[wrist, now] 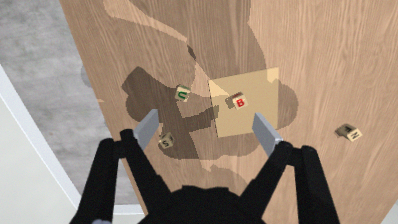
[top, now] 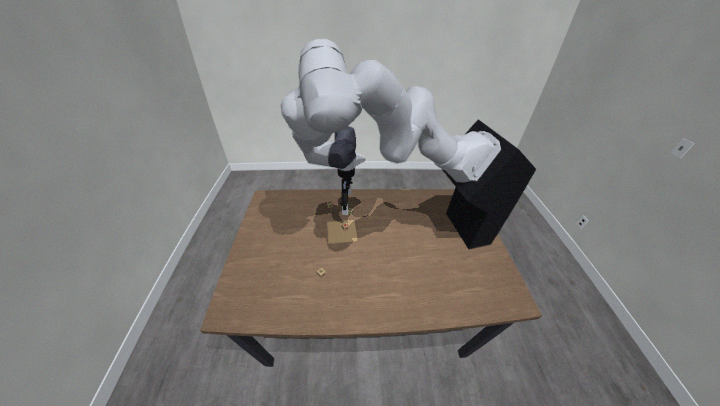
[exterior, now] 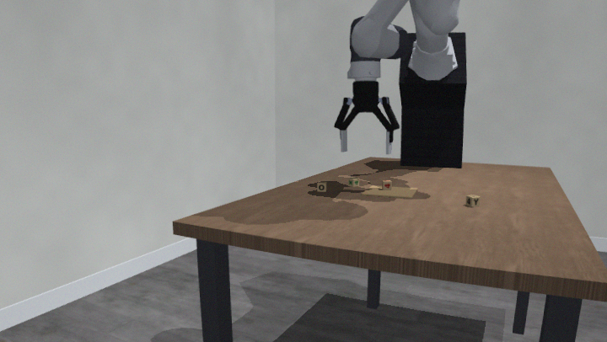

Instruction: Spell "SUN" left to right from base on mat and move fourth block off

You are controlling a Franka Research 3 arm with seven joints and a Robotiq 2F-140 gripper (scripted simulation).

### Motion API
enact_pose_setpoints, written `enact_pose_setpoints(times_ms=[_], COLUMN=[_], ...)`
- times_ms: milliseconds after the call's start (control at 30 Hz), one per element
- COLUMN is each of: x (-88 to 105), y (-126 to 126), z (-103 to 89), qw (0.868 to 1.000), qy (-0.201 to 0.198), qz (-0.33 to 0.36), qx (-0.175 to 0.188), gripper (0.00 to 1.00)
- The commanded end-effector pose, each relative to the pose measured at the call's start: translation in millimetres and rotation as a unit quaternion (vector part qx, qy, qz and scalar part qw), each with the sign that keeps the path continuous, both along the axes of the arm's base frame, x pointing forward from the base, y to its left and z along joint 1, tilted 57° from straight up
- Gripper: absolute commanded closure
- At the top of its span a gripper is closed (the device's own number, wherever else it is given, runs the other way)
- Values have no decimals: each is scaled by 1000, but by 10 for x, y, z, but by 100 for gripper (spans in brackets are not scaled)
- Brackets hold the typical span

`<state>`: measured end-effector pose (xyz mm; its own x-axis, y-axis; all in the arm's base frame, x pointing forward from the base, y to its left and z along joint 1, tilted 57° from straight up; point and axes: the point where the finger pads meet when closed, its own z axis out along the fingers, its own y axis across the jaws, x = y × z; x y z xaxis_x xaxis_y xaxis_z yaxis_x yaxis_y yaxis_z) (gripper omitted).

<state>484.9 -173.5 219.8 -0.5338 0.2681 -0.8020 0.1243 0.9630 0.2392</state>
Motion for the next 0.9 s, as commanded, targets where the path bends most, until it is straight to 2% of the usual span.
enact_pose_setpoints(times_ms=[0, 133, 200, 233, 533, 600, 633, 867], x=[8, 26, 26, 34, 44, 44, 44, 44], y=[131, 278, 278, 368, 652, 673, 673, 673], z=[27, 67, 67, 93, 181, 188, 188, 188], qw=[998, 993, 993, 989, 970, 968, 968, 968], qy=[0, -1, -1, -2, -8, -9, -9, -9], qz=[34, 60, 60, 75, 126, 130, 130, 130], qx=[-60, -99, -99, -124, -207, -213, -213, -213], gripper=[0, 0, 0, 0, 0, 0, 63, 63])
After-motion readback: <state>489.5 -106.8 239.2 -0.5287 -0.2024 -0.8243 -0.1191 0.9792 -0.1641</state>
